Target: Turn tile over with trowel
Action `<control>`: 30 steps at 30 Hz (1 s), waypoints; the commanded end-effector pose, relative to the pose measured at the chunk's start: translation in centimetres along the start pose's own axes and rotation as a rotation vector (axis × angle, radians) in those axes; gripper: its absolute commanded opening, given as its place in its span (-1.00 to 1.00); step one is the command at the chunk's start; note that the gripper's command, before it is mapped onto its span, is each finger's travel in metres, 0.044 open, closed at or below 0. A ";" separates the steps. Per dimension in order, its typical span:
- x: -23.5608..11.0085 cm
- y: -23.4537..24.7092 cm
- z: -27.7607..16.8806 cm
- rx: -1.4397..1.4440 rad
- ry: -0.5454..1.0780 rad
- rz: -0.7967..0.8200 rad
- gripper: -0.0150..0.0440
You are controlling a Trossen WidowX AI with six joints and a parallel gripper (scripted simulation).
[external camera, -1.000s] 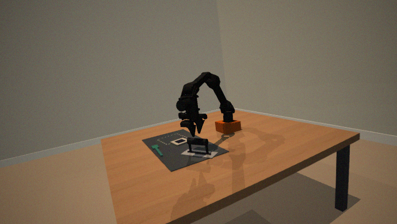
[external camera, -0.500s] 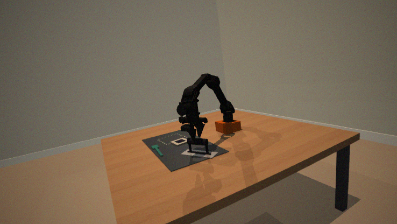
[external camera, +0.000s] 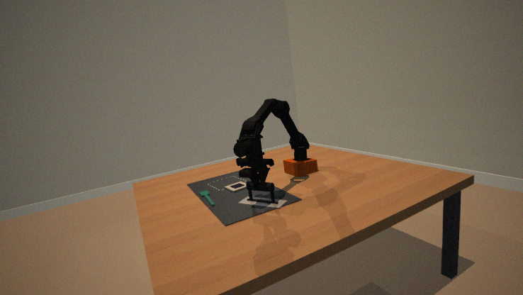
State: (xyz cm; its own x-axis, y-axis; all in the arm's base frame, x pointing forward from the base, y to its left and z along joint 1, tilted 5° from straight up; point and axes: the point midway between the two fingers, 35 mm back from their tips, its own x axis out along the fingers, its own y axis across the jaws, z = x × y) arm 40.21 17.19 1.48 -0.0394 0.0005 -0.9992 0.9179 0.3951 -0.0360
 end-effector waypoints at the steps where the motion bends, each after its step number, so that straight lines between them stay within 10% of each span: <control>1: 0.4 -0.2 0.0 -0.006 0.001 -0.009 0.02; 30: 0.4 -0.2 0.0 0.180 0.000 -0.010 -0.05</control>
State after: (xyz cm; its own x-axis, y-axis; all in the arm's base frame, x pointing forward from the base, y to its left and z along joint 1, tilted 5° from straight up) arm 40.10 17.13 1.28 -0.0433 -0.0023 -0.9991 0.9472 0.3180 -0.0418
